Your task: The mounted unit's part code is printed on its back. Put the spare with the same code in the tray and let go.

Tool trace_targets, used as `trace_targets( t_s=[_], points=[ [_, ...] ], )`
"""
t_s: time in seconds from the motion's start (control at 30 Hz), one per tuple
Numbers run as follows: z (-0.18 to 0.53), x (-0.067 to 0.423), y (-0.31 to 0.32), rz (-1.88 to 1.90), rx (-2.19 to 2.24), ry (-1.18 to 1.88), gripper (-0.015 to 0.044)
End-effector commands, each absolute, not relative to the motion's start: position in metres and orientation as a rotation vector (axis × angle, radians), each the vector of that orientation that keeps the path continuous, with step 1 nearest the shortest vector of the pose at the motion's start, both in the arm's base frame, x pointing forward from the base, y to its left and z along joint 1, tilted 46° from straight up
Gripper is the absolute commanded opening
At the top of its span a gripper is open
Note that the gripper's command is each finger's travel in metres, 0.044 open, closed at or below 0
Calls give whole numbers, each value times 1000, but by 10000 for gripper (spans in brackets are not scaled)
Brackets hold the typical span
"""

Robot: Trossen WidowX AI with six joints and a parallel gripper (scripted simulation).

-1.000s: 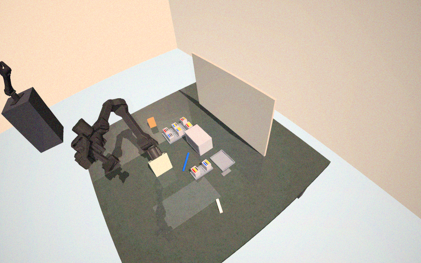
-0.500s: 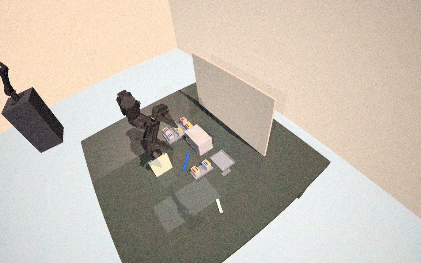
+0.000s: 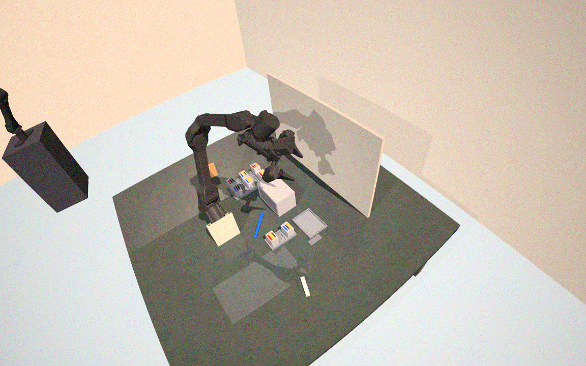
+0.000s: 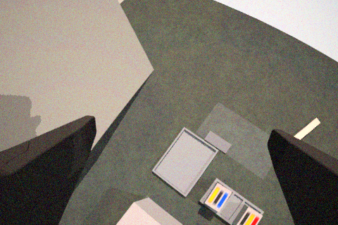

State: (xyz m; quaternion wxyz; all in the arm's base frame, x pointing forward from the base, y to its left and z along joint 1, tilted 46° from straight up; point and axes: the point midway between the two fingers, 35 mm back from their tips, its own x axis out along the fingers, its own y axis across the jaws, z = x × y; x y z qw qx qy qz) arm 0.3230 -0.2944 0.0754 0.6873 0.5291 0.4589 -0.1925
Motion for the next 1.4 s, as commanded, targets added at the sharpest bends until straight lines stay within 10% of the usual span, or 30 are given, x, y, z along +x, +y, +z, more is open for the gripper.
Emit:
trace_targets(
  t_s=[0.0,0.47,1.1,1.37],
  points=[
    [74,352,-239,-203,1040,1181,440],
    [93,386,-16,728,510,1521,440],
    [92,385,-16,726,516,1529,440],
    [-4,333,-91,108,1035,1771,440]
  ],
)
